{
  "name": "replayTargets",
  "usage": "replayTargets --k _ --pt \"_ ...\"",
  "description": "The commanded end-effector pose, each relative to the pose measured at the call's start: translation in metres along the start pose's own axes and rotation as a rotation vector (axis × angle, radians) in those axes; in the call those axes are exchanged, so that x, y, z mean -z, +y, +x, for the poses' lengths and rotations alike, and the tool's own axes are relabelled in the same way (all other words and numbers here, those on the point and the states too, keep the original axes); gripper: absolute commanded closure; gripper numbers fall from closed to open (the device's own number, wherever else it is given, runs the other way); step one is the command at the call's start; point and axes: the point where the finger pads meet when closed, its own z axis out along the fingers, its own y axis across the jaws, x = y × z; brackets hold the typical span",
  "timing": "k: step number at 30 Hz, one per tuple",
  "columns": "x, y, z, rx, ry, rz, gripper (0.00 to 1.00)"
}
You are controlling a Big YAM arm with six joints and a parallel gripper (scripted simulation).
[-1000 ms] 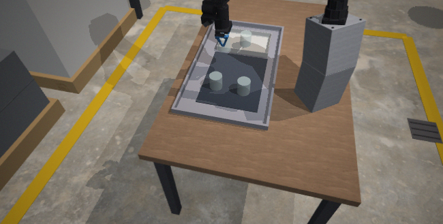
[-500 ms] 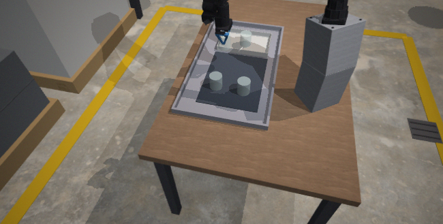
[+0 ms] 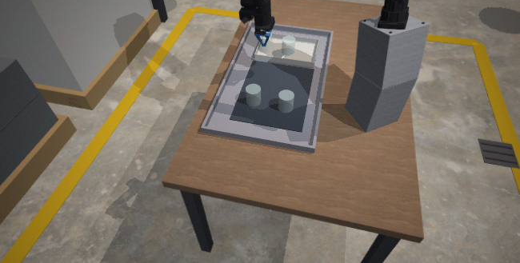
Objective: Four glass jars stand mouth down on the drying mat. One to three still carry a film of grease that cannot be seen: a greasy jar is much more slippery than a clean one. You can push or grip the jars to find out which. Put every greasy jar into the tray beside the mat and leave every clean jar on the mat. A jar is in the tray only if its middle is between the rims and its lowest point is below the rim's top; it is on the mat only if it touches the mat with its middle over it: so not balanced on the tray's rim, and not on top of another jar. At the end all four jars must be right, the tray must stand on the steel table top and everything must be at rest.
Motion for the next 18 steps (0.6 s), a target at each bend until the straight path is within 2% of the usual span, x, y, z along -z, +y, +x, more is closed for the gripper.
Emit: replayTargets --k 1,18 --pt "0.024 -0.026 -0.025 0.010 -0.054 0.013 1.00" --pt "0.024 -0.076 -0.026 0.010 -0.054 0.013 1.00"
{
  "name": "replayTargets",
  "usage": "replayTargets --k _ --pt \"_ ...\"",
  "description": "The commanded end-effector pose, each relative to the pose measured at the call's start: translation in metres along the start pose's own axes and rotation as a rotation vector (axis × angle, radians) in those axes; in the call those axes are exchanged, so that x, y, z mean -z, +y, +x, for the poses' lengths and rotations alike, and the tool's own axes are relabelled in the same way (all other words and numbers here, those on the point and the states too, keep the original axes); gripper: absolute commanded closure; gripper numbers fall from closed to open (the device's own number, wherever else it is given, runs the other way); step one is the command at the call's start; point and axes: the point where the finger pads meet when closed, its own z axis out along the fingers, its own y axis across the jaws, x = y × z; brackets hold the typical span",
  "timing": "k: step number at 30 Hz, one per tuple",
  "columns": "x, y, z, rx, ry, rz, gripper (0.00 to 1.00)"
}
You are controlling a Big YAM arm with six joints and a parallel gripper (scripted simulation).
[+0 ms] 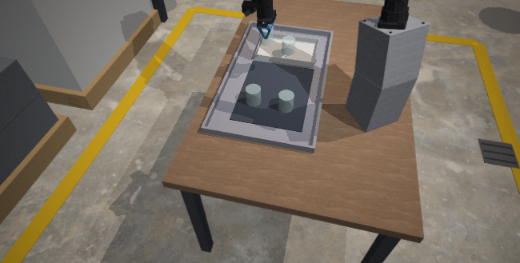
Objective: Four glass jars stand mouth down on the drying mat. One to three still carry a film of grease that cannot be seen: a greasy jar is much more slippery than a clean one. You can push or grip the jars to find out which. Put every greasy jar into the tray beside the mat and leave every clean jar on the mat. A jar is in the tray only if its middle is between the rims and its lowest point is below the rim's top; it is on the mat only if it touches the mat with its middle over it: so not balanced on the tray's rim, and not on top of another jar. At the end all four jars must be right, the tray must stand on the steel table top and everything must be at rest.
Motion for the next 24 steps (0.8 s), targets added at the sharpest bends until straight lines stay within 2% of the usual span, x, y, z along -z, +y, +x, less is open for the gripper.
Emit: replayTargets --k 1,24 --pt "0.021 -0.027 -0.022 0.012 -0.047 0.016 1.00" --pt "0.022 -0.090 -0.024 0.012 -0.047 0.016 1.00"
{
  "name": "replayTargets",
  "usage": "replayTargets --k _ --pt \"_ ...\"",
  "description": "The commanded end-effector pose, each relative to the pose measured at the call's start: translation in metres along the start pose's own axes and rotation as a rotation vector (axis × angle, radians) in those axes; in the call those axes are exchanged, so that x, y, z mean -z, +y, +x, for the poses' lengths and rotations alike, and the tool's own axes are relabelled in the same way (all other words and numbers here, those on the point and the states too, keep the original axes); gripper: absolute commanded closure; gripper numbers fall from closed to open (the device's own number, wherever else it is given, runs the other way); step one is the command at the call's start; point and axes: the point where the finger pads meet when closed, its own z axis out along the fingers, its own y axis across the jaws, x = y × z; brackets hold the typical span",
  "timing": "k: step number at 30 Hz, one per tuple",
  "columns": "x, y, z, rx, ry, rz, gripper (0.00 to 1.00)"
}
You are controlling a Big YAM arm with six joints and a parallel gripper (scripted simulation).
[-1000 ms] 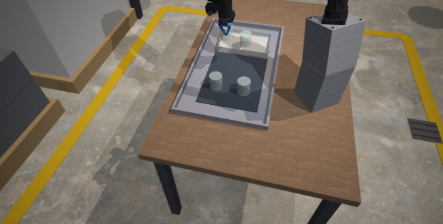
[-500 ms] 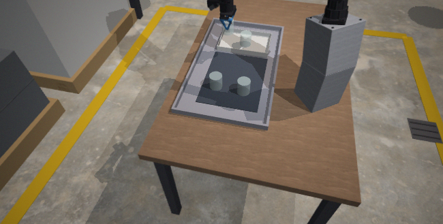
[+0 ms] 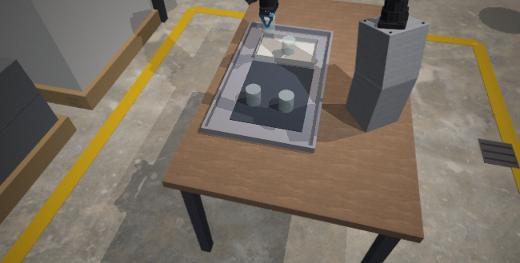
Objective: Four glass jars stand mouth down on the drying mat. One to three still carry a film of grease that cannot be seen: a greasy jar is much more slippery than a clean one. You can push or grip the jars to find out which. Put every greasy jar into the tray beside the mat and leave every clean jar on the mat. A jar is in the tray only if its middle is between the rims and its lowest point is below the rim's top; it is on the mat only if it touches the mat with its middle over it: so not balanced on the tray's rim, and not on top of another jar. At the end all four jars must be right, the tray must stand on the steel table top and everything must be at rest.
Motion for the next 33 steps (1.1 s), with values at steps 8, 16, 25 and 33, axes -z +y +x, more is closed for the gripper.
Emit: replayTargets --k 8,16,25,33 --pt "0.008 -0.041 -0.016 0.021 -0.022 0.006 1.00" --pt "0.008 -0.050 -0.016 0.021 -0.022 0.006 1.00" --pt "0.008 -0.050 -0.016 0.021 -0.022 0.006 1.00" --pt "-0.001 -0.051 -0.015 0.021 -0.022 0.006 1.00"
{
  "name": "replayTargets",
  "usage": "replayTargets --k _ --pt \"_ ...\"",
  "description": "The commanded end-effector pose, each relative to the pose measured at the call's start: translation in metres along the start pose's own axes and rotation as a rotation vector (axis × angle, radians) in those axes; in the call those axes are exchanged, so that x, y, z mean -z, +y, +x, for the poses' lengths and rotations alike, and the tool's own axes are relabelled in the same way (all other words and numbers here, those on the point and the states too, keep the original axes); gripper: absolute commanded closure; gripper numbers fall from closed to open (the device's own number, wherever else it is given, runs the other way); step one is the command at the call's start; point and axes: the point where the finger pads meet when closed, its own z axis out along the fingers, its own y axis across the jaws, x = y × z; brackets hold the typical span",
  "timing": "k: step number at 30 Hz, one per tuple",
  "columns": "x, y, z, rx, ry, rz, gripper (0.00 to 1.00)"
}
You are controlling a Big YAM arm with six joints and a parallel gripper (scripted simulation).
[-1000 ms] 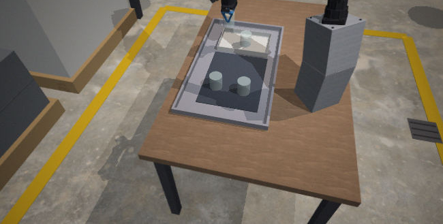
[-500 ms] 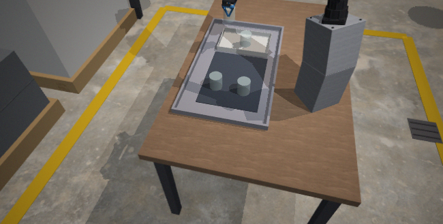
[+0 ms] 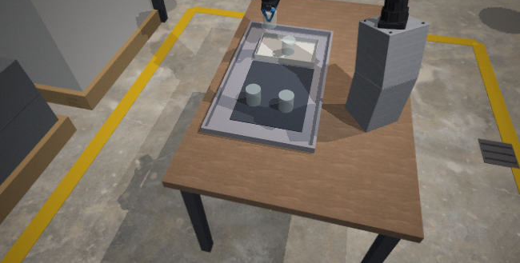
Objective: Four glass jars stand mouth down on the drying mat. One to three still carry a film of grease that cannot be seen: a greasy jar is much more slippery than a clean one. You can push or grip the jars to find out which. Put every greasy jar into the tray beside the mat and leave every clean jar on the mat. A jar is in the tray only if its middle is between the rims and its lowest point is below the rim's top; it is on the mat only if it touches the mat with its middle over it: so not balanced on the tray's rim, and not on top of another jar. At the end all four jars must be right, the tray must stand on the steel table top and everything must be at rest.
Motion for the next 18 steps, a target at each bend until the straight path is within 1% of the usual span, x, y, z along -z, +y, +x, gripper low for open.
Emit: replayTargets --k 1,4,14,16,18 --pt "-0.003 -0.008 -0.013 0.013 -0.020 0.007 1.00" --pt "-0.003 -0.008 -0.013 0.013 -0.020 0.007 1.00" --pt "-0.030 -0.008 -0.013 0.013 -0.020 0.007 1.00" --pt "-0.030 -0.008 -0.013 0.013 -0.020 0.007 1.00" --pt "-0.035 -0.008 -0.013 0.013 -0.019 0.007 1.00"
